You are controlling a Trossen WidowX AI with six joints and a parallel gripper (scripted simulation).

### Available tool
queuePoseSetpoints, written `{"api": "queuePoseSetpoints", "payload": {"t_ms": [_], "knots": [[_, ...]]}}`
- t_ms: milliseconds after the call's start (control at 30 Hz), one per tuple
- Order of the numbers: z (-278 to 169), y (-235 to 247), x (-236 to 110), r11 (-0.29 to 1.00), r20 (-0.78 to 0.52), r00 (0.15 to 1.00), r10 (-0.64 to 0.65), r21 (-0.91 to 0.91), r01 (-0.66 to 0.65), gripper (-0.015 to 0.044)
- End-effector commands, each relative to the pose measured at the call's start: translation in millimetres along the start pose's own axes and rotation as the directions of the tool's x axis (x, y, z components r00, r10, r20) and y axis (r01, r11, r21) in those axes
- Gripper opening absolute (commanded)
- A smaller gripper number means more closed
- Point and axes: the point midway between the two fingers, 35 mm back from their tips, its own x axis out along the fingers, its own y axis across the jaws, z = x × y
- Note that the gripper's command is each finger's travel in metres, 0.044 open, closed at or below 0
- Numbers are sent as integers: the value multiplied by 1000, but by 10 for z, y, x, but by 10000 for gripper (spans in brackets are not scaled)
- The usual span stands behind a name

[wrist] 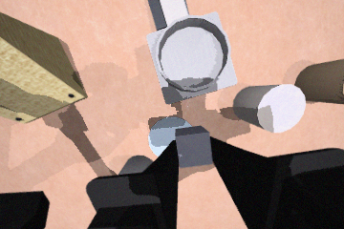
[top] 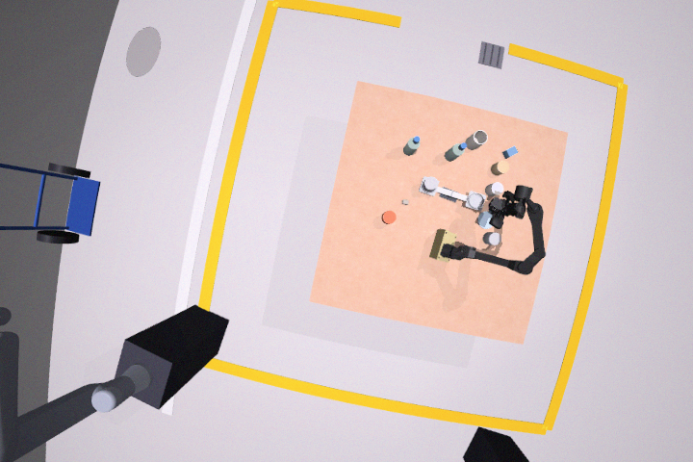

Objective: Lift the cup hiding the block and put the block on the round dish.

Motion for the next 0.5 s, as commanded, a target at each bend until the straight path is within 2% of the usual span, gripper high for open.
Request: {"api": "queuePoseSetpoints", "payload": {"t_ms": [0,467], "knots": [[-138,81,104,1000,-12,1000,2,-8,-2,0],[-463,274,302,1000,-42,999,-2,-16,1,0]]}}
